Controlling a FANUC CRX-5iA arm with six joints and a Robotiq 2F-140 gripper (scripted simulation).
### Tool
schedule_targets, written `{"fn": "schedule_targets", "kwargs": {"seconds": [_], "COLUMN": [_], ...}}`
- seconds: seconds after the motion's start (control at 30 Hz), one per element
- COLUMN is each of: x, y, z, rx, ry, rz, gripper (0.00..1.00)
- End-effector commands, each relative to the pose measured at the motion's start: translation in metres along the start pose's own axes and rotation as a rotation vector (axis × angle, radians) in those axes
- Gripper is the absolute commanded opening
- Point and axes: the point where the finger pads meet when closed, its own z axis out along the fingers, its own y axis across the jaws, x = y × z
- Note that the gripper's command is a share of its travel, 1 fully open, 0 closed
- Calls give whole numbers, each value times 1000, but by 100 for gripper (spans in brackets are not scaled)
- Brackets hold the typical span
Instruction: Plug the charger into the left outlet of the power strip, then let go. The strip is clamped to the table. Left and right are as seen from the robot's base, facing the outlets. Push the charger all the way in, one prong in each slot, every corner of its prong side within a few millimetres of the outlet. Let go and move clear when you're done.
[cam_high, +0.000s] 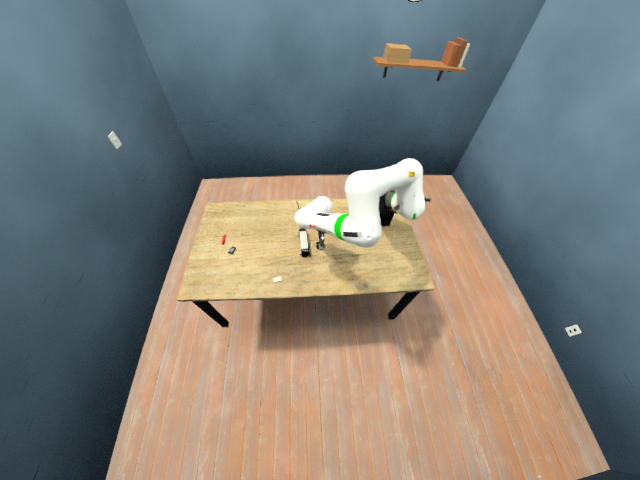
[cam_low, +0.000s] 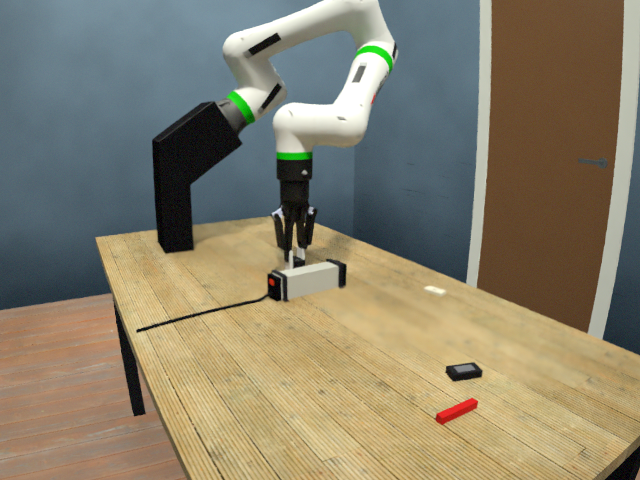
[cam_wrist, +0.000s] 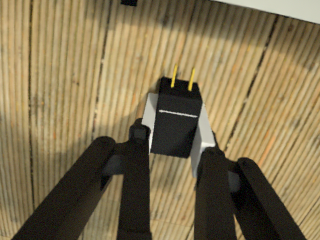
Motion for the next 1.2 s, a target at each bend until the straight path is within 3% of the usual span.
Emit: {"fn": "schedule_targets", "kwargs": {"seconds": [0.0,1.17], "x": [1,11], "y": [0,0], "z": [-1,-1], "rx": [-1,-1], "ry": [1,3], "rz": [0,0], "gripper": [10,10]}}
